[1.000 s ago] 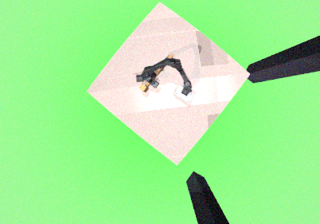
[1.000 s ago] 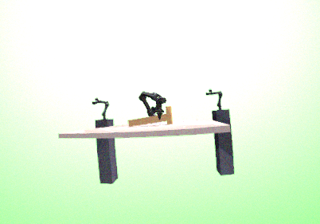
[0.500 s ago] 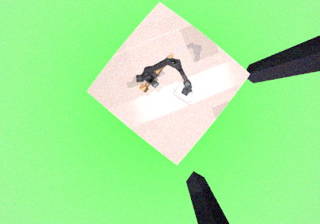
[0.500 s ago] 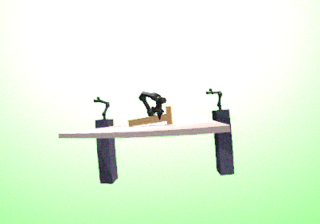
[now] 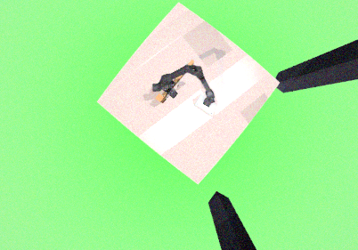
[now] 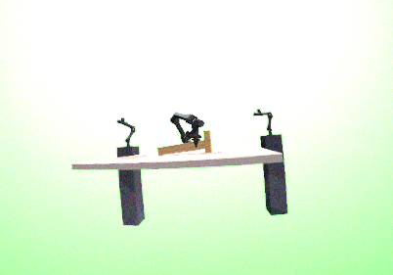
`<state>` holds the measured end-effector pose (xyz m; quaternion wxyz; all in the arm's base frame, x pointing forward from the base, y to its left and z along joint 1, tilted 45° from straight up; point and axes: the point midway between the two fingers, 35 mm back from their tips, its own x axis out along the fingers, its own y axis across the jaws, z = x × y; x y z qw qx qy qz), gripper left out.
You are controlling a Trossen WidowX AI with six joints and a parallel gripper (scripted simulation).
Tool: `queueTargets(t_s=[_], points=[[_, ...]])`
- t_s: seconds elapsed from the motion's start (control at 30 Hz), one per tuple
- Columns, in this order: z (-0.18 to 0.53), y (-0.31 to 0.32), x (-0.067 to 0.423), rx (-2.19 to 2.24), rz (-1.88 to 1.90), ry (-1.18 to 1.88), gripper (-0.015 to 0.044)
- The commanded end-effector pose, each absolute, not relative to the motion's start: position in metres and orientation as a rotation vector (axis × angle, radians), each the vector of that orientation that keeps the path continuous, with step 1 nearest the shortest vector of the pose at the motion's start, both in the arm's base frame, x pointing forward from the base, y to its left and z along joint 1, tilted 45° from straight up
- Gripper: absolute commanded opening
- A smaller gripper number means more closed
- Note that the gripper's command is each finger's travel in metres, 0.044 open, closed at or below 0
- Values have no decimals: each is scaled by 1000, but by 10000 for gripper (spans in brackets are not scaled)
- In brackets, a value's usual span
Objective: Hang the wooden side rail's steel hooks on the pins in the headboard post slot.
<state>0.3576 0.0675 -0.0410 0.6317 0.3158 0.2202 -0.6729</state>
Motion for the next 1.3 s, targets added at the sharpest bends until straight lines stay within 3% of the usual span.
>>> queueTargets(t_s=[0.0, 1.27], points=[[-43, 69, 357, 727, -1537, 512, 0], [-47, 65, 357, 727, -1537, 512, 0]])
